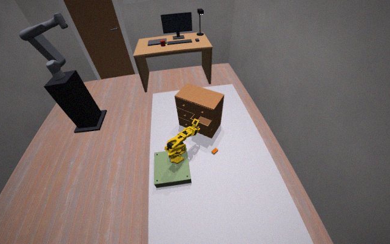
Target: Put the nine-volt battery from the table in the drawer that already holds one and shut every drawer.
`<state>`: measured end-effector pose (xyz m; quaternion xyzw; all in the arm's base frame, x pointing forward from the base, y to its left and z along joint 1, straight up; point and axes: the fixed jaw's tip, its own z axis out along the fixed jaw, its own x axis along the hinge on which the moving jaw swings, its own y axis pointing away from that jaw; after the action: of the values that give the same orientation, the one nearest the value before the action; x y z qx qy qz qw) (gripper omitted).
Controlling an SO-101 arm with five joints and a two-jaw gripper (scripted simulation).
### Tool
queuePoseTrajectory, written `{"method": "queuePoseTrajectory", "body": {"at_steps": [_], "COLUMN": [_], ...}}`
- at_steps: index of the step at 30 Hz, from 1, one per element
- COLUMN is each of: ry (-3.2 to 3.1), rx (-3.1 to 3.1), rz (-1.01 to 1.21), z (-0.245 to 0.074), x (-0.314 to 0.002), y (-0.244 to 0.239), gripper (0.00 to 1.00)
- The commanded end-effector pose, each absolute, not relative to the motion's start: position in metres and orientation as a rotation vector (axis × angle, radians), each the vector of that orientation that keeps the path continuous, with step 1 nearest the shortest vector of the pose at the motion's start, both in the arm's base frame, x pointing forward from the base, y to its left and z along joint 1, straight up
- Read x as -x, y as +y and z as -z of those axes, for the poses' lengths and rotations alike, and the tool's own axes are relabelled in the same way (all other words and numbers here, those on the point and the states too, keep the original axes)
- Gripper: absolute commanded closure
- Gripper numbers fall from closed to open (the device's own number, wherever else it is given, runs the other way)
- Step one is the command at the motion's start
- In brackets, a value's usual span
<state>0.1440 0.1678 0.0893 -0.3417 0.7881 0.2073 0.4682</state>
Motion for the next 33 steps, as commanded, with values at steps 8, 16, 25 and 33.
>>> {"method": "queuePoseTrajectory", "body": {"at_steps": [8, 16, 25, 33], "ry": [1.927, 1.928, 1.929, 1.929], "rx": [0.831, 0.828, 0.827, 0.827], "rz": [-0.506, -0.505, -0.504, -0.504], "z": [-0.0905, -0.0905, -0.0903, -0.0903], "x": [-0.1427, -0.1400, -0.1385, -0.1385], "y": [0.1641, 0.1605, 0.1585, 0.1585], "gripper": [1.00, 1.00, 1.00, 1.00]}}
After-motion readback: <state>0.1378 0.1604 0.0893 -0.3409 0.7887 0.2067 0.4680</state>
